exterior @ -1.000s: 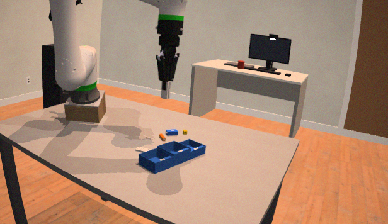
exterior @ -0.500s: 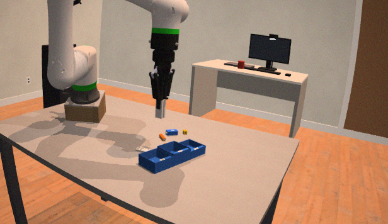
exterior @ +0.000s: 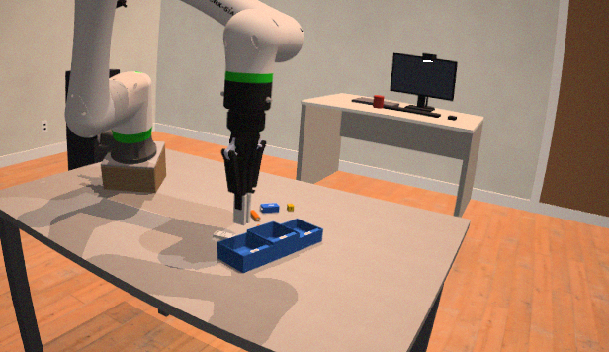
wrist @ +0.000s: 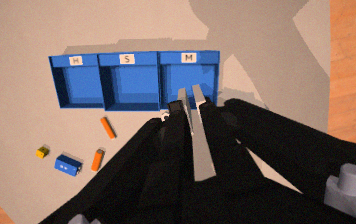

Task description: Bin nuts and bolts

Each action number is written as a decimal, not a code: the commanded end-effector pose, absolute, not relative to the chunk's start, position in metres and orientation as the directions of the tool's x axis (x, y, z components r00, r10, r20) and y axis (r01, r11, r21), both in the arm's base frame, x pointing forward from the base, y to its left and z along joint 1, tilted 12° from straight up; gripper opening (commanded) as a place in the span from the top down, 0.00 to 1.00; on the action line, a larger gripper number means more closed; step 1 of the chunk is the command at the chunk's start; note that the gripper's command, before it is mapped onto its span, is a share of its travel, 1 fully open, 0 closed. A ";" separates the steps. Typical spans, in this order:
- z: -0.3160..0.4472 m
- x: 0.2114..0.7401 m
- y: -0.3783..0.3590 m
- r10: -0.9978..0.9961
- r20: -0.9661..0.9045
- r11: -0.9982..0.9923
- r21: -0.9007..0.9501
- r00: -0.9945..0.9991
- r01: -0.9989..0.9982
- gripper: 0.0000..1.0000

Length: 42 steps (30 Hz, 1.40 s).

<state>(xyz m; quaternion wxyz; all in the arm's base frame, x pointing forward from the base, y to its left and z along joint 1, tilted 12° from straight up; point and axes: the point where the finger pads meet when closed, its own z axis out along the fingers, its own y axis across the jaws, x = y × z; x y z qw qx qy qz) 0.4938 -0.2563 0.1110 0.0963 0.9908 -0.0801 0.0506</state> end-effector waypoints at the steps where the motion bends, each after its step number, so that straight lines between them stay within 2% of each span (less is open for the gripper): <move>1: 0.106 0.500 -0.274 -0.148 0.115 -0.969 0.181 0.982 -0.167 0.95; 28: 0.049 0.505 -0.286 -0.148 0.115 -0.969 0.181 0.982 -0.167 0.95; 42: 0.048 0.505 -0.286 -0.148 0.115 -0.969 0.181 0.982 -0.167 0.95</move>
